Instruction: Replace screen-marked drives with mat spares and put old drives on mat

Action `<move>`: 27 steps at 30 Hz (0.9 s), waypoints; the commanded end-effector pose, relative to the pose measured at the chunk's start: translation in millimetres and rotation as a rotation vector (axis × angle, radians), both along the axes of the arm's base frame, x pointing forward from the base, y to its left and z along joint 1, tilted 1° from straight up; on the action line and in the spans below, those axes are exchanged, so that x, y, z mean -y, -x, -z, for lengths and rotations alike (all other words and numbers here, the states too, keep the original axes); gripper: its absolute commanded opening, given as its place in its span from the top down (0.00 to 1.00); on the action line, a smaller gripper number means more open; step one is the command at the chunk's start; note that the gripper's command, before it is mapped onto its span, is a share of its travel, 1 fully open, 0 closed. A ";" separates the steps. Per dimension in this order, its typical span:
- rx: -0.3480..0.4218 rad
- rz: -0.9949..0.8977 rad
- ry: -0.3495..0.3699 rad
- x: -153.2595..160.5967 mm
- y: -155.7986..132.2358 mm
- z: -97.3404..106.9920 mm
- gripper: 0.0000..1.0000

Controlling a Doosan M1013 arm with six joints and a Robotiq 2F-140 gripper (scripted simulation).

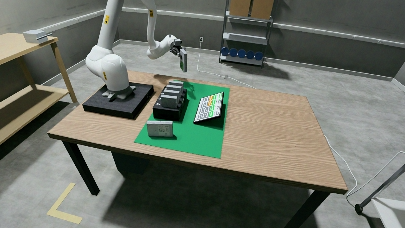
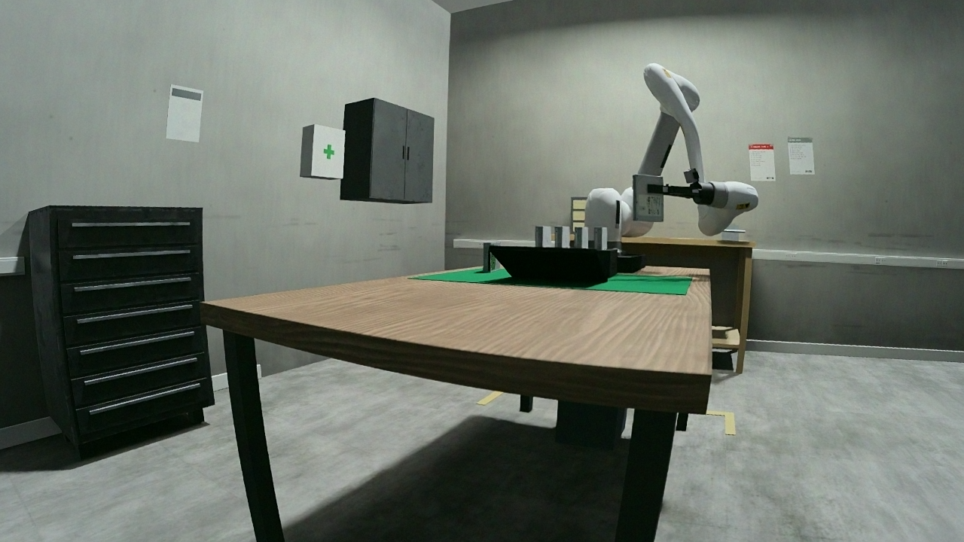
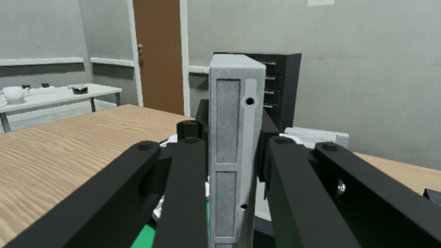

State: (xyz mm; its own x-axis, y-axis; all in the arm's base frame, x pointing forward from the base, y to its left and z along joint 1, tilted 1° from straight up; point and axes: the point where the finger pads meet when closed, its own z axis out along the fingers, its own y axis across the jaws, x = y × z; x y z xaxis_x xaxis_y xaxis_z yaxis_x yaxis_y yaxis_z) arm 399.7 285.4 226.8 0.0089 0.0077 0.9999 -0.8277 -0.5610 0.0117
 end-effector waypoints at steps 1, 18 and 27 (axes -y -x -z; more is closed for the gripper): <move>0.000 0.000 -0.001 -1.2 0.1 -0.4 0.90; 0.000 0.000 -0.001 -8.2 1.0 -0.4 0.90; 0.000 0.000 -0.001 -10.6 1.3 -0.4 0.90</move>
State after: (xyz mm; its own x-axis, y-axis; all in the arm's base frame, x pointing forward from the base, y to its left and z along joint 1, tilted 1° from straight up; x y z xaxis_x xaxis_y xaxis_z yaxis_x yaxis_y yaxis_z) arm 398.4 295.4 226.8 0.0089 0.0078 0.9999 -0.8277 -0.5610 0.0117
